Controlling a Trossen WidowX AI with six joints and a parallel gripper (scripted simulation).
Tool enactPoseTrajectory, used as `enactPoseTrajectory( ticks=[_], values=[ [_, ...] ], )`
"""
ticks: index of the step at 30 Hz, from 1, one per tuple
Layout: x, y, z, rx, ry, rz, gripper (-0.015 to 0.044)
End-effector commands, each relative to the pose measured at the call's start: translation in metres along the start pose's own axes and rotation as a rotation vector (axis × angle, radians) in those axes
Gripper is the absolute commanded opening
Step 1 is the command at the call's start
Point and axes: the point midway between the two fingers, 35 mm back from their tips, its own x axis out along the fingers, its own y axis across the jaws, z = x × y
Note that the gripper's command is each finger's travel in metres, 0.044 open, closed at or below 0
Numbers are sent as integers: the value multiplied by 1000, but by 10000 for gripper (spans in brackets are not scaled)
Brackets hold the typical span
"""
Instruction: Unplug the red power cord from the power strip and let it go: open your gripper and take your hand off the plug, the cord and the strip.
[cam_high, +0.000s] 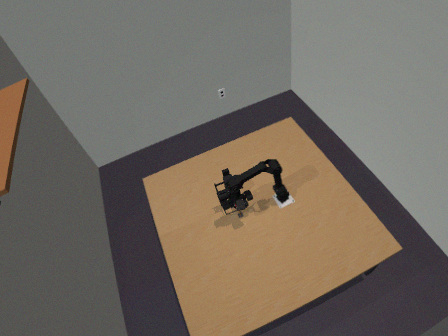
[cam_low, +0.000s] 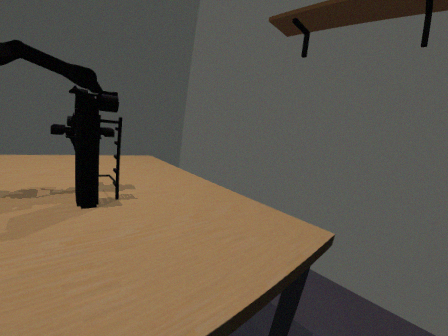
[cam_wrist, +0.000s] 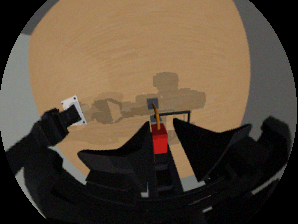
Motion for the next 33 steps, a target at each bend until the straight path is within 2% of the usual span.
enactPoseTrajectory(
  ticks=[1,18,33],
  values=[
    [2,0,-7,-1,5,11,160],
    [2,2,-35,-1,8,11,160],
    [14,2,-36,-1,8,11,160]
  ],
)
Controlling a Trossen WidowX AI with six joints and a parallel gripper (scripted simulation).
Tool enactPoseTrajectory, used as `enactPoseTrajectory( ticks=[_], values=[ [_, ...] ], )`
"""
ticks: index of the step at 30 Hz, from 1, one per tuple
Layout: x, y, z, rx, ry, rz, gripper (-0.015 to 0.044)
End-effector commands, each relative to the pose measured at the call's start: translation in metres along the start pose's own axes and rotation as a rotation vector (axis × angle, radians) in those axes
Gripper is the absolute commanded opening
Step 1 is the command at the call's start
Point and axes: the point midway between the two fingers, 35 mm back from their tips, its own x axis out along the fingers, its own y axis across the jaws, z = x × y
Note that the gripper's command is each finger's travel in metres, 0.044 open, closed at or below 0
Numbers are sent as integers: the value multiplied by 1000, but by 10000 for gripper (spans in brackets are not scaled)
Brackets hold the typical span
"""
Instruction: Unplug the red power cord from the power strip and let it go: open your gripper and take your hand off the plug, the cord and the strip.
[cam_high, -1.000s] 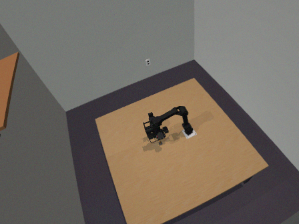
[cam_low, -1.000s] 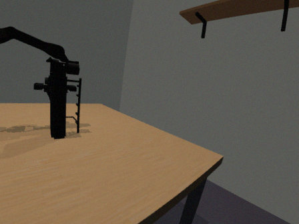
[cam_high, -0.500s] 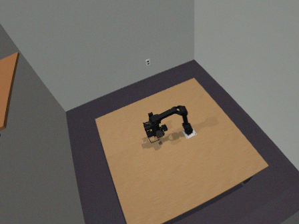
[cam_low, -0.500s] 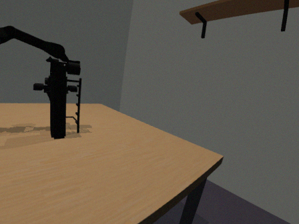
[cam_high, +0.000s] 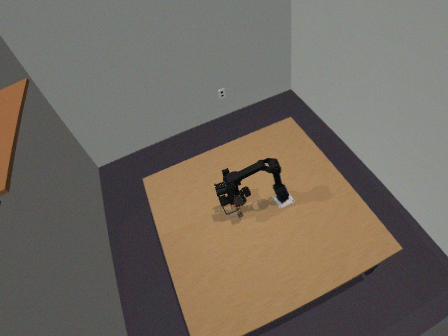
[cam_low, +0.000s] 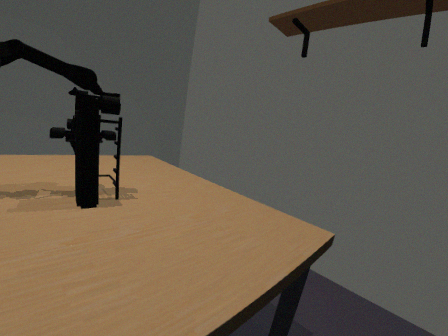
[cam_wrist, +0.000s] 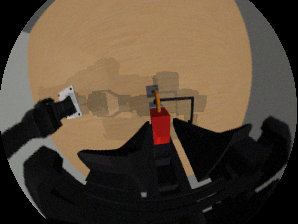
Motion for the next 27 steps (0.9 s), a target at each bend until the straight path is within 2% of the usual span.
enactPoseTrajectory(
  ticks=[1,8,12,20,27],
  values=[
    [6,1,-1,-3,2,10,160],
    [6,1,-1,-3,2,10,160],
    [4,1,0,0,0,4,55],
    [4,1,0,0,0,4,2],
    [4,0,7,0,-1,4,0]
  ],
)
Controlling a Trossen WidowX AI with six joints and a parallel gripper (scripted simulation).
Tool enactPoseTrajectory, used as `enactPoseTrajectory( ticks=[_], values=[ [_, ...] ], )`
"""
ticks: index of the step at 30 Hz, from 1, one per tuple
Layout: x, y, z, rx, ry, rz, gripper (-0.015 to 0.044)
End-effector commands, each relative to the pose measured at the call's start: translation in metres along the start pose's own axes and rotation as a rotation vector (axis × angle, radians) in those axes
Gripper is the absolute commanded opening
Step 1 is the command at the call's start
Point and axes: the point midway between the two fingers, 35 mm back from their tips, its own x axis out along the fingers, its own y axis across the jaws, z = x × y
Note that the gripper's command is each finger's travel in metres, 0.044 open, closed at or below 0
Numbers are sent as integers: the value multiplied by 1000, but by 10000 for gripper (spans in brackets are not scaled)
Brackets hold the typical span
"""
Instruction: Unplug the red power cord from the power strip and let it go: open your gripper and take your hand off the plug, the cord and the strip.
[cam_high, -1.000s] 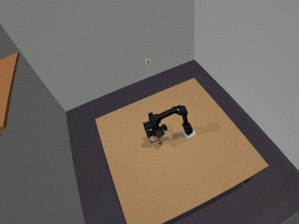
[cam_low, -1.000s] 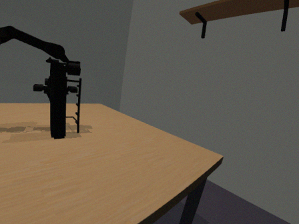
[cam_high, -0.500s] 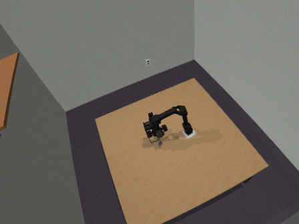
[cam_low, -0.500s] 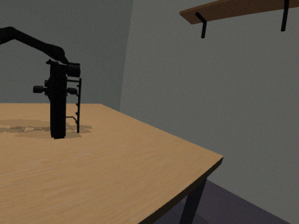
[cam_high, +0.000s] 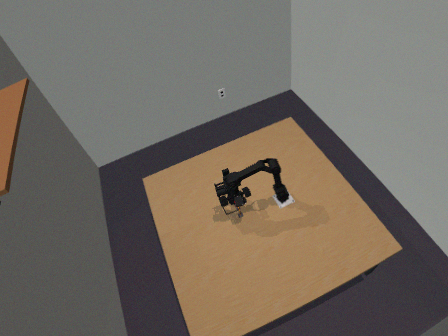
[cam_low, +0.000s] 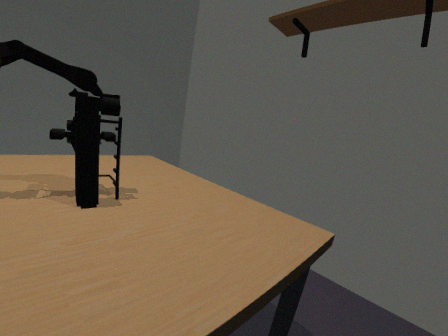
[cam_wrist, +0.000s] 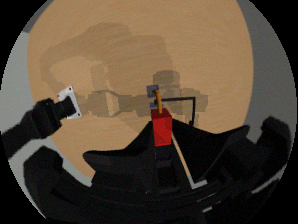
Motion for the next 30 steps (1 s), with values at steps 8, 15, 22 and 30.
enactPoseTrajectory(
  ticks=[8,15,22,30],
  values=[
    [0,-2,20,-3,-7,1,0],
    [0,-2,32,-3,-8,2,0],
    [0,-2,43,-4,-9,3,0],
    [1,0,57,-4,-10,4,0]
  ],
)
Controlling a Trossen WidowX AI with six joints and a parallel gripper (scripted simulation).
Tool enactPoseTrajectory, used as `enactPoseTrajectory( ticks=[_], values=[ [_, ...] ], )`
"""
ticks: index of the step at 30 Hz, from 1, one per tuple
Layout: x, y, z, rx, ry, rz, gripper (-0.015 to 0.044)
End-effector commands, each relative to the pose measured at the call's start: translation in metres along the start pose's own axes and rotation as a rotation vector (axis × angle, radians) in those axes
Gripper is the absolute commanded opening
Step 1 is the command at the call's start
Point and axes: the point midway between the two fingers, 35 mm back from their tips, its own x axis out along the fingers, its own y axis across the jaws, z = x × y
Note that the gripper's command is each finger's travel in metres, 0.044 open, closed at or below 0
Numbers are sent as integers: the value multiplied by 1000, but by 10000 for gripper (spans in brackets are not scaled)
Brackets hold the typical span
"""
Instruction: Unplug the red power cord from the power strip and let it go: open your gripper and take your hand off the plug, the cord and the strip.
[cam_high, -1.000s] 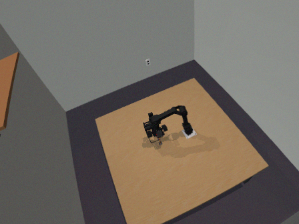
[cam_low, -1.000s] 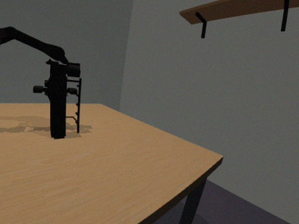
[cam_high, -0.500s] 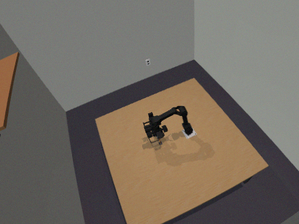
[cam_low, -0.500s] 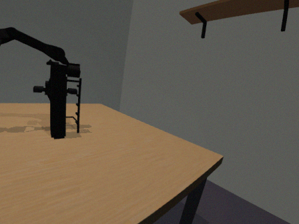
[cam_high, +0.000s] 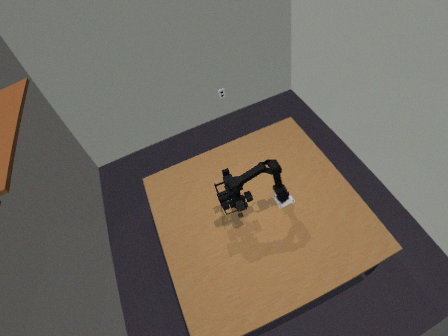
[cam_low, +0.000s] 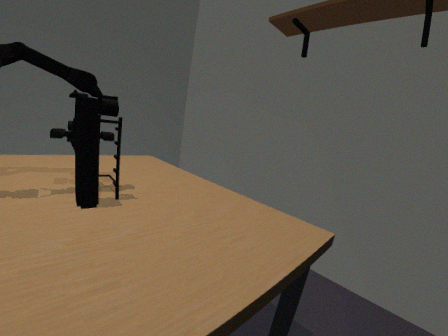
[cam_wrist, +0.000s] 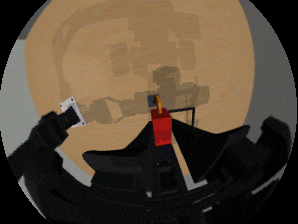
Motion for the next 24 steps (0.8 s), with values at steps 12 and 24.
enactPoseTrajectory(
  ticks=[12,24],
  values=[
    [0,2,10,-49,-36,3,289],
    [-14,4,70,-49,-42,3,440]
  ],
)
